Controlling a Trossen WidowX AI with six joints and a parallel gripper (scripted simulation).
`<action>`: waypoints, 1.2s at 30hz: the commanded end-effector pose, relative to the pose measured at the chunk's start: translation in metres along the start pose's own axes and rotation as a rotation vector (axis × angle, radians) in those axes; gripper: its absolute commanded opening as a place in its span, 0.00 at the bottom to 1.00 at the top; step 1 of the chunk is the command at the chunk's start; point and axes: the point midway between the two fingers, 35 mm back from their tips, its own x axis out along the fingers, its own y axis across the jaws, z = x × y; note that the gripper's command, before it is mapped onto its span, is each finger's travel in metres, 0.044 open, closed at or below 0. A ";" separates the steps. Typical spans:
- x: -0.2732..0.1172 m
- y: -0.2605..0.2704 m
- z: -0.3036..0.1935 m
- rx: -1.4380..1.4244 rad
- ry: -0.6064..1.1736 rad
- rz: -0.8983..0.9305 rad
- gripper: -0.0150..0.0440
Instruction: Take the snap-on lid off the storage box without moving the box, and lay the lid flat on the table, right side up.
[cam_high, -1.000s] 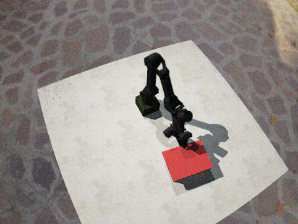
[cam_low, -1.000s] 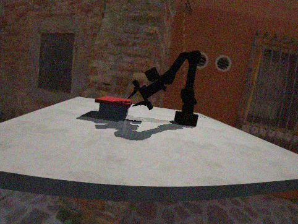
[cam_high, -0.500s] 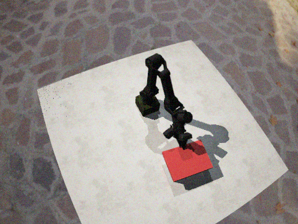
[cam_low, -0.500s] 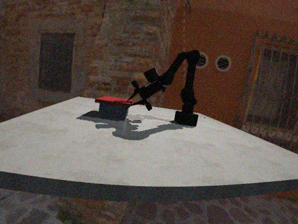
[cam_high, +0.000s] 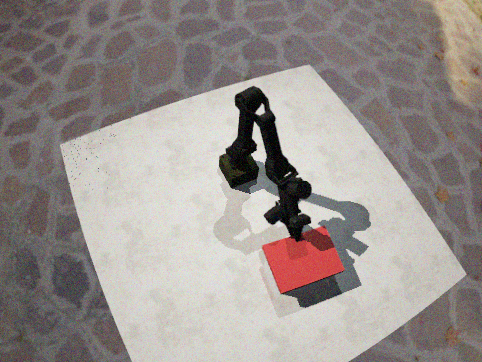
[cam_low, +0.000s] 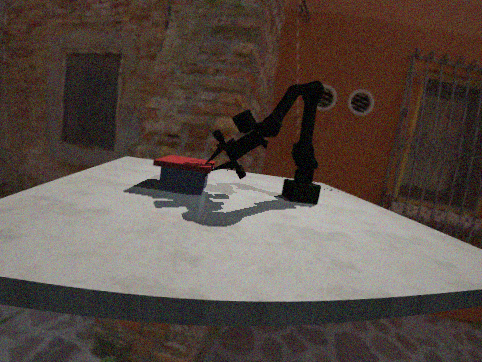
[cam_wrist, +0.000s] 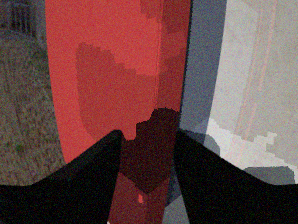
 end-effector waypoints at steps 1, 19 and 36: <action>-0.001 0.001 0.000 0.000 0.000 0.000 0.25; -0.004 0.003 0.000 0.000 0.000 0.000 0.25; -0.006 0.005 0.000 0.000 0.000 0.000 0.25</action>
